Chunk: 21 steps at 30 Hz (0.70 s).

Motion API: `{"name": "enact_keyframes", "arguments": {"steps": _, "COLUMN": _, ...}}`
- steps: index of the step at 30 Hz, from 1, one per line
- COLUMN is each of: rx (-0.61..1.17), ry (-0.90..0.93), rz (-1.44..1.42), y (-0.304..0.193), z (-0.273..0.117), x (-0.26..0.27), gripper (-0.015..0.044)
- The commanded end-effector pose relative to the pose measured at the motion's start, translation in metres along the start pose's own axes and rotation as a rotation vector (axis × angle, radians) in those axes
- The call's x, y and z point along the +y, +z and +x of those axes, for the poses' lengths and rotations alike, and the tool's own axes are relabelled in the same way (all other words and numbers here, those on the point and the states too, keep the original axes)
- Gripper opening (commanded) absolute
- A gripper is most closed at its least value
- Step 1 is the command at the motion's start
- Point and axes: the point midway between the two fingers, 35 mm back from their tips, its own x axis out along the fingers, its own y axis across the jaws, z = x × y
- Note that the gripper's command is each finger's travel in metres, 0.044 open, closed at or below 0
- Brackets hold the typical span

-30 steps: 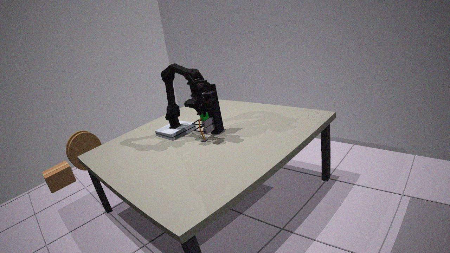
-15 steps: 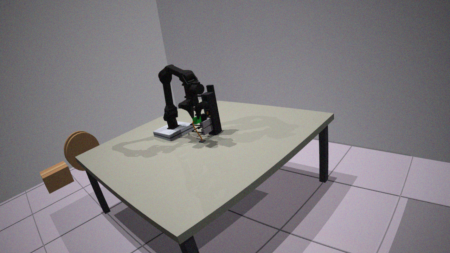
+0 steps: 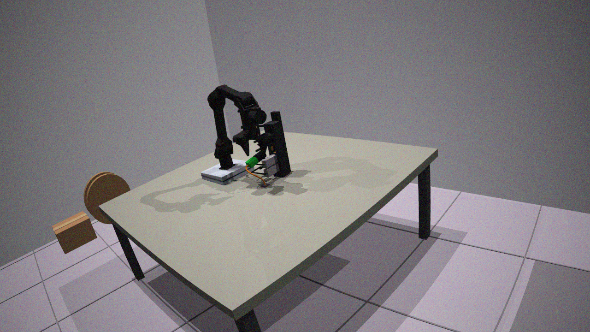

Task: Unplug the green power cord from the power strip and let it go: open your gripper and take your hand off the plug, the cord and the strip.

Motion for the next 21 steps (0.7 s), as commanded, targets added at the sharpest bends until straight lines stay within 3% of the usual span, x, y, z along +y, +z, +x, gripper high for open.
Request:
{"name": "enact_keyframes", "arguments": {"steps": 1, "rx": -0.009, "ry": 0.002, "rz": 0.007, "y": 0.033, "z": -0.007, "x": 0.000, "gripper": 0.0440}}
{"name": "enact_keyframes", "arguments": {"steps": 4, "rx": -0.010, "ry": 0.001, "rz": 0.007, "y": 0.053, "z": -0.011, "x": -0.002, "gripper": 0.0440}}
{"name": "enact_keyframes", "arguments": {"steps": 21, "rx": -0.010, "ry": 0.001, "rz": 0.007, "y": 0.053, "z": -0.011, "x": -0.002, "gripper": 0.0440}}
